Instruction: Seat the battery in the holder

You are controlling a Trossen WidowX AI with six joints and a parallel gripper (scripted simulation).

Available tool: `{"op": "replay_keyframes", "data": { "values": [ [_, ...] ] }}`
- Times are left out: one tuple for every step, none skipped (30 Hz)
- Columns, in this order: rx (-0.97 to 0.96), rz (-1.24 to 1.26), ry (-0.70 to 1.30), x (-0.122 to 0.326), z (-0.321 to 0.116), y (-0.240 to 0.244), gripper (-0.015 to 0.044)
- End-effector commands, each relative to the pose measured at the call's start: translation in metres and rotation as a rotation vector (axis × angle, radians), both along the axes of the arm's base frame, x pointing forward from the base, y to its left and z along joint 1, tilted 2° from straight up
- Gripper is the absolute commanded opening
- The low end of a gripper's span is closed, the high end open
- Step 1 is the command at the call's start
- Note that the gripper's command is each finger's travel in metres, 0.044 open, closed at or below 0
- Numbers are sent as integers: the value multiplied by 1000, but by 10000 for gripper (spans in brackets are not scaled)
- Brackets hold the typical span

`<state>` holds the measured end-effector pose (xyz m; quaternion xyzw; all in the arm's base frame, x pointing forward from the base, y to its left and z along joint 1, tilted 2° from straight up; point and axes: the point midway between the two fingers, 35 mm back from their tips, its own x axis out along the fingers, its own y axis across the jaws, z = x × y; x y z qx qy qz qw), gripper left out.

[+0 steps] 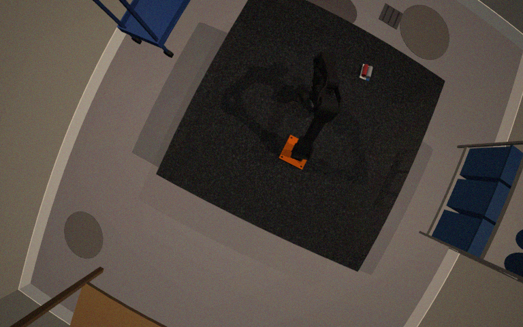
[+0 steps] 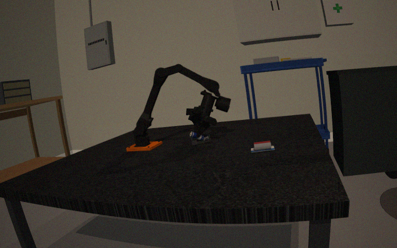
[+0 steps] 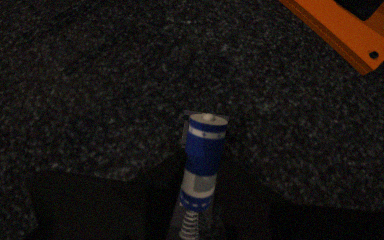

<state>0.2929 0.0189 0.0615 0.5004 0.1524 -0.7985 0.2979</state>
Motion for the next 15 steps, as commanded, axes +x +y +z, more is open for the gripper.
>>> {"op": "replay_keyframes", "data": {
  "values": [
    [-8, -1, 10, 2, -3, 1, 83],
    [-8, -1, 10, 3, -3, 2, 83],
    [-8, -1, 10, 4, -3, 2, 83],
    [-8, -1, 10, 4, -3, 3, 83],
    [-8, -1, 10, 5, -3, 3, 83],
    [-8, 0, 9, 6, -4, 4, 83],
    [-8, 0, 9, 6, -4, 5, 83],
    [-8, 0, 9, 7, -4, 5, 83],
    [-8, 0, 9, 7, -4, 5, 83],
    [-8, 0, 9, 8, -4, 6, 83],
    [-9, 0, 9, 9, -4, 6, 83],
    [-9, 0, 9, 9, -4, 7, 83],
    [-9, 0, 9, 10, -4, 7, 83],
    [-9, 0, 9, 10, -4, 8, 83],
    [-9, 0, 9, 11, -4, 8, 83]
  ]
}}
